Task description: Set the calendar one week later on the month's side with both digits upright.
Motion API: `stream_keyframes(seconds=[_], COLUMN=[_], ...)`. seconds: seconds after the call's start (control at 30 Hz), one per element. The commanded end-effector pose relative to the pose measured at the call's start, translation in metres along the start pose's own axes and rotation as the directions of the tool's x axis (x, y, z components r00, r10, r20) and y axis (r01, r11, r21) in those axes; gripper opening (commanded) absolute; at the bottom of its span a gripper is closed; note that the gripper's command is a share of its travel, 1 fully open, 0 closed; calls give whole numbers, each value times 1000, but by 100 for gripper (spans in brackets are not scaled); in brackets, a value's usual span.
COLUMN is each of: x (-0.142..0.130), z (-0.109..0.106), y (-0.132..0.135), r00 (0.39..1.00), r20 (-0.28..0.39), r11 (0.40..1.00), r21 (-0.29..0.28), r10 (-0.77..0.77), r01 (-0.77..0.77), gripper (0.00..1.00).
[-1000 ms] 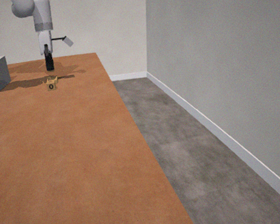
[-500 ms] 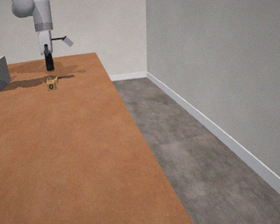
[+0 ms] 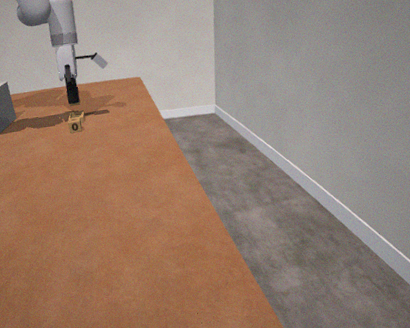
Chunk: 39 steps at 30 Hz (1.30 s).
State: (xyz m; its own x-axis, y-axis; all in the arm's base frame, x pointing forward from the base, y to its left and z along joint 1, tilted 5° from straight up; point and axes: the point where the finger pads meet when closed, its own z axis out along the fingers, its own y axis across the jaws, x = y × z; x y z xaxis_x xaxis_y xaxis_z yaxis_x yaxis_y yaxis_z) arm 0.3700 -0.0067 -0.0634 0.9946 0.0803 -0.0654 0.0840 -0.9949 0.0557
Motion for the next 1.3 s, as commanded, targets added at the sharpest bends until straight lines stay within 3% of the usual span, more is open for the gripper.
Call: stream_keyframes(seconds=[0.0,1.27], x=[1,2], z=[0,23], y=[0,0], r00=[1000,1000], r20=[-4,-4], r11=[1000,1000], r21=[0,0], r10=[0,0], r01=[0,0], gripper=[29,29])
